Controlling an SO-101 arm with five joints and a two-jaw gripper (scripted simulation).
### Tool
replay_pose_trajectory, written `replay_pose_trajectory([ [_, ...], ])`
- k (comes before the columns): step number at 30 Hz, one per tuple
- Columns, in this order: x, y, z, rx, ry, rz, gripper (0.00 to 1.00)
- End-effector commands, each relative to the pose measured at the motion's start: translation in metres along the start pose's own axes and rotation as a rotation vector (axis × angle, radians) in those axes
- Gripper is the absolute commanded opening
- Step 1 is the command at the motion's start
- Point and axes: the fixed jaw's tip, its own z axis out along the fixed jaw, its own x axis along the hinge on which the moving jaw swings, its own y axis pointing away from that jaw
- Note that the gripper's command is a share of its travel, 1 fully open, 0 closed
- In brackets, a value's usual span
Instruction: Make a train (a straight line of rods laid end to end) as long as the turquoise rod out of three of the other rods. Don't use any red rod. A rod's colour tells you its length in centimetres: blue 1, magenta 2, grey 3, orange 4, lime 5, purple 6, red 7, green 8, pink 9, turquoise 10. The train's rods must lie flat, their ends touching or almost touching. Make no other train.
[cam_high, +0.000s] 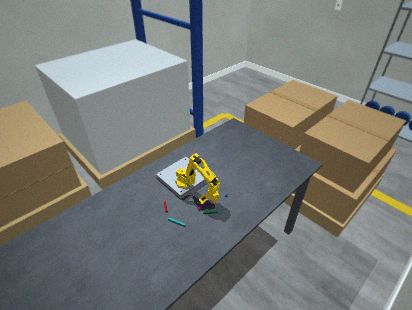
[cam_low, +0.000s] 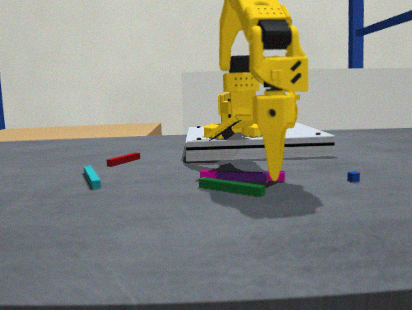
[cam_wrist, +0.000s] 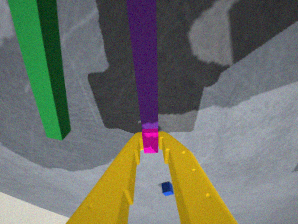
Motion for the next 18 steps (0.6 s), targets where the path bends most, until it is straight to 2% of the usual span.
replay_pose_trajectory([
  [1, -0.0030, -0.0034, 0.0026, 0.015, -0.006, -0.005, 0.00],
  [18, -0.0027, -0.0031, 0.0014, 0.010, -0.004, -0.015, 0.00],
])
